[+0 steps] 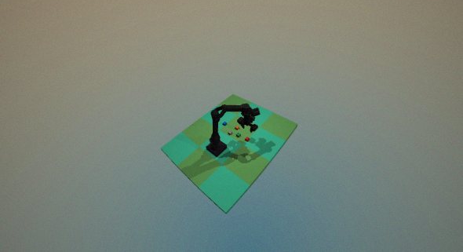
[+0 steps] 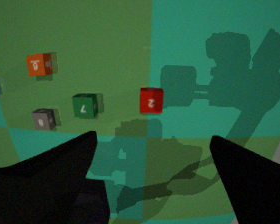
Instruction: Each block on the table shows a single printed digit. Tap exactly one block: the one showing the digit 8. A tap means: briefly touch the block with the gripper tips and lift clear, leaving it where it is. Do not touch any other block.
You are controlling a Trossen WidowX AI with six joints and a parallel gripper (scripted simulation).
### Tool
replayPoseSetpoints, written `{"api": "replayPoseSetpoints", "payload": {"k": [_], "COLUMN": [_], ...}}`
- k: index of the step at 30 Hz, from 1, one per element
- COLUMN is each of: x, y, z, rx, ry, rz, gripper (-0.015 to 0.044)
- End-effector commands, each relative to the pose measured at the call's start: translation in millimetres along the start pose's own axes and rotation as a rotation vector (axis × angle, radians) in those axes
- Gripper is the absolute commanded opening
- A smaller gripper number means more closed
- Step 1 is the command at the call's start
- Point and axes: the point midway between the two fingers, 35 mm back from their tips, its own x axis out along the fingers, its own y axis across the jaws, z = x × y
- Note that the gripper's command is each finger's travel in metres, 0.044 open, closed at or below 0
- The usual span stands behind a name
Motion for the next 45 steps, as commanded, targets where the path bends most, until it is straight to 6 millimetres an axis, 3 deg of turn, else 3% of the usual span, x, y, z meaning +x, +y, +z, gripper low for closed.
{"api": "replayPoseSetpoints", "payload": {"k": [1, 14, 16, 20, 22, 42, 45], "x": [-1.7, -1.8, -2.3, -2.6, -2.2, -2.2, -2.9], "y": [1.7, 4.2, 24.2, 84.9, 102.6, 104.8, 126.0], "z": [0.1, 0.3, 1.3, -4.6, -9.0, -9.6, -15.6], "rx": [-0.010, -0.010, -0.010, -0.010, -0.010, -0.010, -0.010], "ry": [-0.004, -0.004, -0.005, -0.004, -0.004, -0.004, -0.003], "rz": [0.005, 0.006, 0.008, 0.014, 0.016, 0.017, 0.019], "gripper": [0.0400, 0.0400, 0.0400, 0.0400, 0.0400, 0.0400, 0.0400]}}
